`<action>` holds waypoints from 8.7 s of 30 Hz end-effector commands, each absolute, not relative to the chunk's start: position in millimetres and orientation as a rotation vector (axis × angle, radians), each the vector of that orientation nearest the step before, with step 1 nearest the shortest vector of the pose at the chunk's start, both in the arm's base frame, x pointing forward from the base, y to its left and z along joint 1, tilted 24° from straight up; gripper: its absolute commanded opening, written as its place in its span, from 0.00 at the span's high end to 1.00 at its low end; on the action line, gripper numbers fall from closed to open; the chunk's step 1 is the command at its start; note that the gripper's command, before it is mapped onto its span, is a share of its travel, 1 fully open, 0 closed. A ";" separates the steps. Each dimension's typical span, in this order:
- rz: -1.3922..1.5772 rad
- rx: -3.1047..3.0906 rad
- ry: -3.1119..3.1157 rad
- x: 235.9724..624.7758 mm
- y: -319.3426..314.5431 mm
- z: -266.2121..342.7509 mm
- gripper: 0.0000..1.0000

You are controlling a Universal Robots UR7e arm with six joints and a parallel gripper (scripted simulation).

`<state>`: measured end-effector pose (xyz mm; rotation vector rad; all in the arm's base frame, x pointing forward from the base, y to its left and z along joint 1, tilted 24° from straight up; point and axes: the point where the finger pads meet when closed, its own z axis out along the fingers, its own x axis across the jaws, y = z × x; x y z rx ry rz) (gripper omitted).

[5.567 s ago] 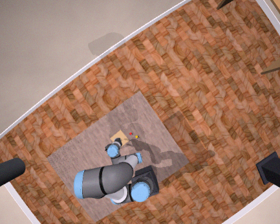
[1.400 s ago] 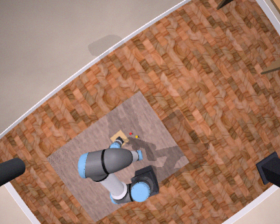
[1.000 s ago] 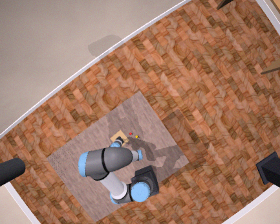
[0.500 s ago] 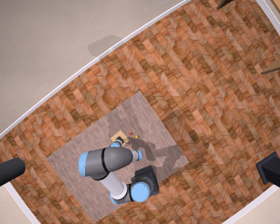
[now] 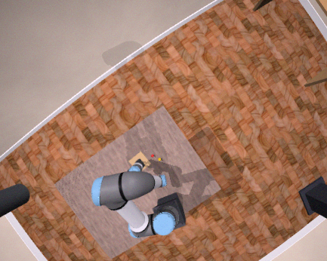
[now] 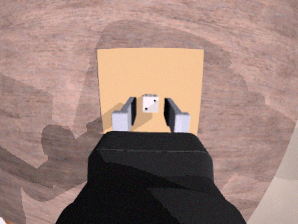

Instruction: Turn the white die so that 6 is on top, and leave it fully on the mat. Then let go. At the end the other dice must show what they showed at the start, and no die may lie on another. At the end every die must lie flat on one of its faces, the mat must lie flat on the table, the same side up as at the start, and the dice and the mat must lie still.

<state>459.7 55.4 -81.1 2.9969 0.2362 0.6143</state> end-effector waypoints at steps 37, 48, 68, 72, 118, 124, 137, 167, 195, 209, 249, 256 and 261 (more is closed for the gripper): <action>0.616 2.996 0.236 439.3 57.5 -33.3 0.30; 0.586 2.899 0.201 438.5 58.7 -37.1 0.30; 0.596 2.745 0.143 439.0 61.9 -34.3 0.30; 0.594 2.741 0.141 438.9 61.8 -34.5 0.30; 0.534 2.335 0.002 438.3 65.9 -41.0 0.30; 0.538 2.261 -0.011 439.2 68.2 -39.9 0.30; 0.542 2.238 -0.014 439.7 69.3 -39.1 0.30; 0.542 2.238 -0.014 446.5 68.6 -54.8 0.30; 0.542 2.238 -0.014 463.7 66.8 -94.5 0.30; 0.542 2.238 -0.014 467.3 66.4 -102.9 0.30; 0.542 2.238 -0.014 467.5 66.4 -103.3 0.30; 0.542 2.238 -0.014 467.5 66.4 -103.3 0.60; 0.542 2.238 -0.014 467.5 66.4 -103.3 0.60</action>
